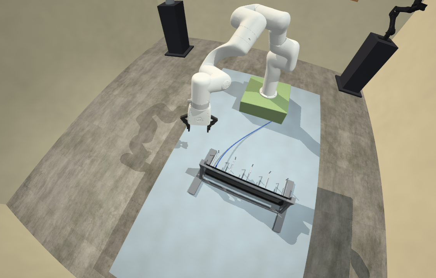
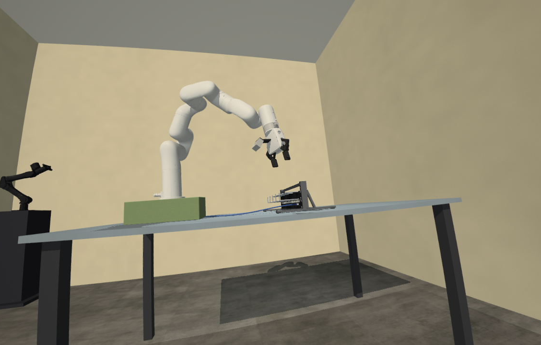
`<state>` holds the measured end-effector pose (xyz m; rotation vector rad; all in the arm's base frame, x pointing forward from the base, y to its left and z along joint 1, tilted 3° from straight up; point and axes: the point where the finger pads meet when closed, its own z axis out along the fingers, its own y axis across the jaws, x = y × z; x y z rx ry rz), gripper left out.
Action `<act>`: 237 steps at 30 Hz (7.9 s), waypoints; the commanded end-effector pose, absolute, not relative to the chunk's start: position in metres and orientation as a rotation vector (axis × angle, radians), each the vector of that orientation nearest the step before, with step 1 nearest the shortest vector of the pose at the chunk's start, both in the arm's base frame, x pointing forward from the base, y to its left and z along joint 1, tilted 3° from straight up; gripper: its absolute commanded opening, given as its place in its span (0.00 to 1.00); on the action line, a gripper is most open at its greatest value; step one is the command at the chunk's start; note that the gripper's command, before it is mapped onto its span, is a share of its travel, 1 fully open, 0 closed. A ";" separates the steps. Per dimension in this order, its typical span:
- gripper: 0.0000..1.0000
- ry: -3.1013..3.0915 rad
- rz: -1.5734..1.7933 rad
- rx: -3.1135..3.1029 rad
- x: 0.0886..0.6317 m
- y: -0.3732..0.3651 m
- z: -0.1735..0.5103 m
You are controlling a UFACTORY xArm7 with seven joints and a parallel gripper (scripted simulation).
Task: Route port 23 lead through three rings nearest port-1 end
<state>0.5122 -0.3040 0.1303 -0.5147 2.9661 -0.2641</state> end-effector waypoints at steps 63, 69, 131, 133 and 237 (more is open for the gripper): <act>0.00 2.024 -0.028 -2.471 0.317 0.031 0.052; 0.00 2.024 -0.028 -2.471 0.317 0.031 0.052; 0.33 1.111 0.002 -2.997 0.262 -0.010 0.054; 0.33 1.111 0.002 -2.997 0.262 -0.010 0.054; 0.33 1.112 0.001 -2.998 0.259 -0.019 -0.083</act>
